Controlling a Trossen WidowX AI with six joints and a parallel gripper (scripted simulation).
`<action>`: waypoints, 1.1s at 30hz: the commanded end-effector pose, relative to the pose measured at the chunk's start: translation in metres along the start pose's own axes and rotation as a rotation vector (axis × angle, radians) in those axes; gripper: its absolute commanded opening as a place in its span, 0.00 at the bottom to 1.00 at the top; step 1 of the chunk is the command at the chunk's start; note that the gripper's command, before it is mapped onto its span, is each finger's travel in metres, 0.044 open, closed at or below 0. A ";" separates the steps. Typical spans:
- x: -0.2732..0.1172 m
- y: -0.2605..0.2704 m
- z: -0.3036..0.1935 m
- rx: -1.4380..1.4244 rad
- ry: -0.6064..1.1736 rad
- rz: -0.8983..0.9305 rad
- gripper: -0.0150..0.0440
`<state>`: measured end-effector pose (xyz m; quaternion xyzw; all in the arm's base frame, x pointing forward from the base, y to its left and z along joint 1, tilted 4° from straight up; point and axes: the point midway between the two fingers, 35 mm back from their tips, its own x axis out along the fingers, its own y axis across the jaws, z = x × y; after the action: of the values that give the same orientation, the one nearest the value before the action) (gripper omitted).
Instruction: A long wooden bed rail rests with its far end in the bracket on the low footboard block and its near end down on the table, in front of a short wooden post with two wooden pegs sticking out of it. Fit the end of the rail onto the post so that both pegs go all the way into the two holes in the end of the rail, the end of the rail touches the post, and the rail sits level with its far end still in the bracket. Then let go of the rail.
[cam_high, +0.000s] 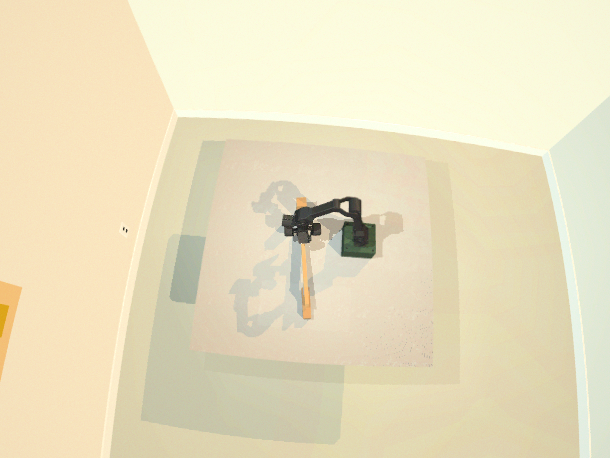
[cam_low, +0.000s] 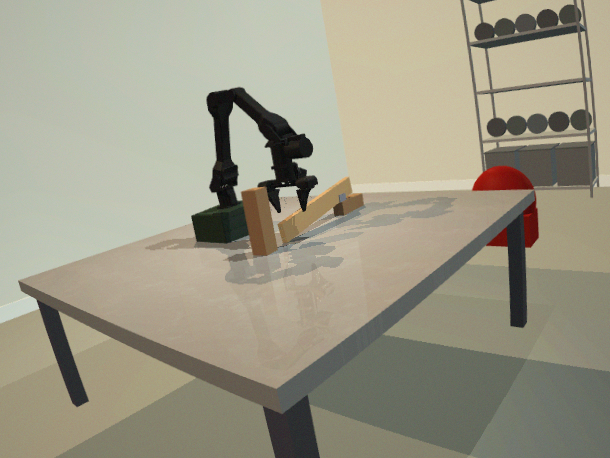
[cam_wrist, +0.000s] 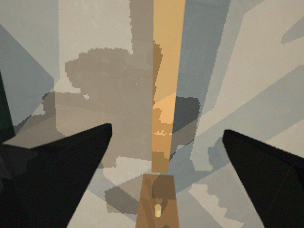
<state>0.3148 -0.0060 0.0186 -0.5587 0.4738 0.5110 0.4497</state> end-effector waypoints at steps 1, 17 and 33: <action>0.009 0.001 0.000 -0.004 0.002 0.006 1.00; 0.035 0.002 0.000 -0.005 0.003 0.009 1.00; 0.060 0.004 0.000 -0.008 0.002 0.008 1.00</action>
<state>0.3148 -0.0102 -0.0348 -0.5588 0.4741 0.5124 0.4478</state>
